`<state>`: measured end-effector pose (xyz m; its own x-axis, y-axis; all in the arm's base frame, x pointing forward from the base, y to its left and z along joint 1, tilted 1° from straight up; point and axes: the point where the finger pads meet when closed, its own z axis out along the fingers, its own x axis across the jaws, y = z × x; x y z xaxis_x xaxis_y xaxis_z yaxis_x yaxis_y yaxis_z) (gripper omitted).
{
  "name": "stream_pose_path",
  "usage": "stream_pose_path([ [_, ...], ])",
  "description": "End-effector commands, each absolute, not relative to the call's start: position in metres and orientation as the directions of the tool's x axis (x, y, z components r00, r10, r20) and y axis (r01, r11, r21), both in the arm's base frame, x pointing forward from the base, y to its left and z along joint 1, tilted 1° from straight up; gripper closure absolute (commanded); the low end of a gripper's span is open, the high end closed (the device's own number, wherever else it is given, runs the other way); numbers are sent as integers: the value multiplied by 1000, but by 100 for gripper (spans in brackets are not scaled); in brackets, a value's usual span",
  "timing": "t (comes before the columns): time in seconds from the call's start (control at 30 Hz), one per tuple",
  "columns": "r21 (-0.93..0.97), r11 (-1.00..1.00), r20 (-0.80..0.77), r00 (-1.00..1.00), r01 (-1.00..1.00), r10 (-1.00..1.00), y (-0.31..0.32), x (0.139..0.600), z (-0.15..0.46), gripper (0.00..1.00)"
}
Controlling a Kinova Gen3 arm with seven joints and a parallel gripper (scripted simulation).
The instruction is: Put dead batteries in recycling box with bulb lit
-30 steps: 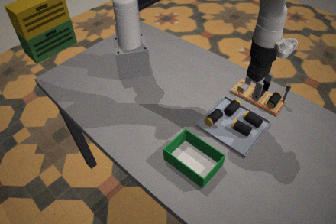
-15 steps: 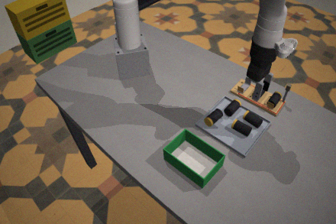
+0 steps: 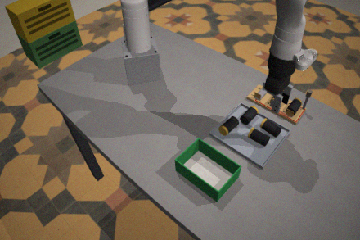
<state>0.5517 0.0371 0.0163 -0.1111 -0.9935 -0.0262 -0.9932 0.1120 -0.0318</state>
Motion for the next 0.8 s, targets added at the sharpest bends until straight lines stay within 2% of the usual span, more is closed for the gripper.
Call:
stream_pose_path([
  [0.0, -12, 114, -20, -113, -993, -993, 35, 546, -13, 10],
  [0.2, -12, 114, -20, -113, -993, -993, 36, 547, -44, 10],
  [0.77, -12, 114, -20, -113, -993, -993, 36, 547, -45, 10],
])
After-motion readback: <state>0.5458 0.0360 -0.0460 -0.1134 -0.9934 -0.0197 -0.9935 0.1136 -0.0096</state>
